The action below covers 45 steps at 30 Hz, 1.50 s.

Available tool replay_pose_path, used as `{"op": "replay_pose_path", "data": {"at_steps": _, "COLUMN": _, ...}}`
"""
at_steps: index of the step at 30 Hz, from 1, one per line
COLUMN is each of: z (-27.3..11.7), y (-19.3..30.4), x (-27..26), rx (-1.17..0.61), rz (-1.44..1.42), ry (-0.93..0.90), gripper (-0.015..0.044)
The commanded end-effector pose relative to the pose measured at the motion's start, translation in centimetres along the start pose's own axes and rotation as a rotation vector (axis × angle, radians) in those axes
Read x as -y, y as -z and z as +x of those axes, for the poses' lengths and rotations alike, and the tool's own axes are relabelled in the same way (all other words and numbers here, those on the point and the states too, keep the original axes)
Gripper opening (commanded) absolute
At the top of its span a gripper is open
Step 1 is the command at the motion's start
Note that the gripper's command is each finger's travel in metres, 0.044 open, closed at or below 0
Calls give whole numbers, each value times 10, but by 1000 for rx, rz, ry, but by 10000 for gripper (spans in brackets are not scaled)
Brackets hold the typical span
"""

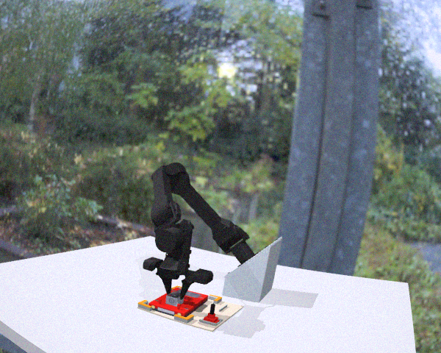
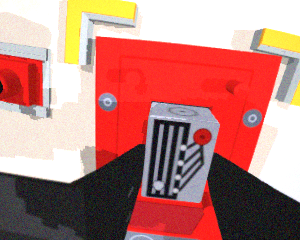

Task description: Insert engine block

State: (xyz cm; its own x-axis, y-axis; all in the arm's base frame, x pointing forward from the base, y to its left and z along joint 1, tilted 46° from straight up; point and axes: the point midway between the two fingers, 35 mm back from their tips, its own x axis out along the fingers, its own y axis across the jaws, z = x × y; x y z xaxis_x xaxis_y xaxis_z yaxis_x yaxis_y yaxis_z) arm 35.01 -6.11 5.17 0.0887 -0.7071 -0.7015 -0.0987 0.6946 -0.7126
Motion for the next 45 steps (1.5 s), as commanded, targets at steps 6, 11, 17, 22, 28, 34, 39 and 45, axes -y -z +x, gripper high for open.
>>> {"op": "replay_pose_path", "data": {"at_steps": 6, "z": 1, "y": 0, "x": 0, "rx": 0, "rz": 0, "ry": 0, "gripper": 185}}
{"op": "replay_pose_path", "data": {"at_steps": 11, "z": 1, "y": 0, "x": 0, "rx": 0, "rz": 0, "ry": 0, "gripper": 316}}
{"op": "replay_pose_path", "data": {"at_steps": 17, "z": 1, "y": 0, "x": 0, "rx": 0, "rz": 0, "ry": 0, "gripper": 440}}
{"op": "replay_pose_path", "data": {"at_steps": 22, "z": 1, "y": 0, "x": 0, "rx": 0, "rz": 0, "ry": 0, "gripper": 440}}
{"op": "replay_pose_path", "data": {"at_steps": 28, "z": 1, "y": 0, "x": 0, "rx": 0, "rz": 0, "ry": 0, "gripper": 440}}
{"op": "replay_pose_path", "data": {"at_steps": 34, "z": -12, "y": 1, "x": 0, "rx": -1, "rz": -4, "ry": 3, "gripper": 440}}
{"op": "replay_pose_path", "data": {"at_steps": 39, "z": -12, "y": 1, "x": 0, "rx": -1, "rz": -4, "ry": 3, "gripper": 414}}
{"op": "replay_pose_path", "data": {"at_steps": 45, "z": -12, "y": 1, "x": 0, "rx": -1, "rz": -4, "ry": 3, "gripper": 256}}
